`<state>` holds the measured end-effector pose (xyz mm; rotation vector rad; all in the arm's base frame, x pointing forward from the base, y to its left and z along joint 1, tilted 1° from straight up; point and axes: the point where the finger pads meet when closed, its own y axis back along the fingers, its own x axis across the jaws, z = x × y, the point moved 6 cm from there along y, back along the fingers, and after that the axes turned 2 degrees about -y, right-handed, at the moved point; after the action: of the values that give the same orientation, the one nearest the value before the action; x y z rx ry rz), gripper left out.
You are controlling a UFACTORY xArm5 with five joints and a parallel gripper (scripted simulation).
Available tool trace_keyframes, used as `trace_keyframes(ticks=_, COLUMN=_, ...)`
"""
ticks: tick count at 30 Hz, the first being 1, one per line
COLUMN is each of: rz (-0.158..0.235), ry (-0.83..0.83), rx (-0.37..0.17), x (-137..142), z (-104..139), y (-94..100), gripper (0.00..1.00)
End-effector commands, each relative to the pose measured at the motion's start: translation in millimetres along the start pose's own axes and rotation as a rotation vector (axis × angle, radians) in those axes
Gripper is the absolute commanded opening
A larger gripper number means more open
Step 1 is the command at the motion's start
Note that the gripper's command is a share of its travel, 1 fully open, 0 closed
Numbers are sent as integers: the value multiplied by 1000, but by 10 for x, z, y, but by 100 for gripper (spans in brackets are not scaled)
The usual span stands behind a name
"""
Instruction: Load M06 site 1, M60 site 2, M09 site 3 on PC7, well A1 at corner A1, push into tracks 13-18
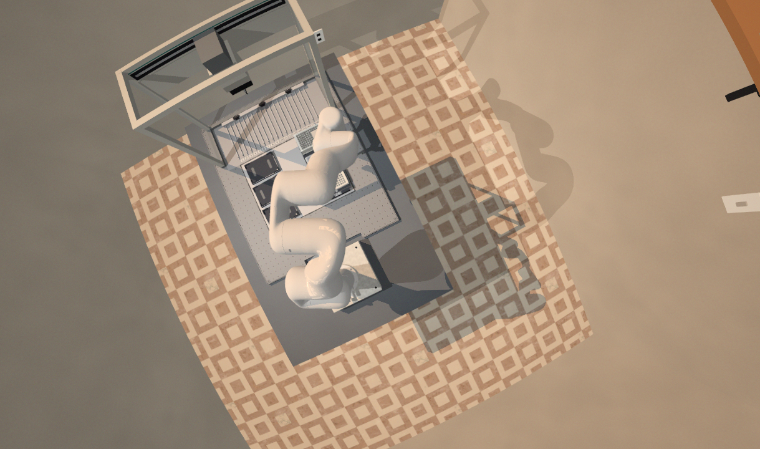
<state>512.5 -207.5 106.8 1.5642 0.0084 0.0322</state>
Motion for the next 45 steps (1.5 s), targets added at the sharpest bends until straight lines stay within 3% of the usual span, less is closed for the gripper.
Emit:
trace_keyframes(ticks=1, rz=8, ry=0, rx=7, x=10, z=10, y=-36, gripper=100)
trace_keyframes(ticks=25, rz=8, ry=0, rx=7, x=12, z=7, y=-385, gripper=100)
trace_keyframes(ticks=45, rz=8, ry=0, rx=7, x=13, z=7, y=-445, gripper=100)
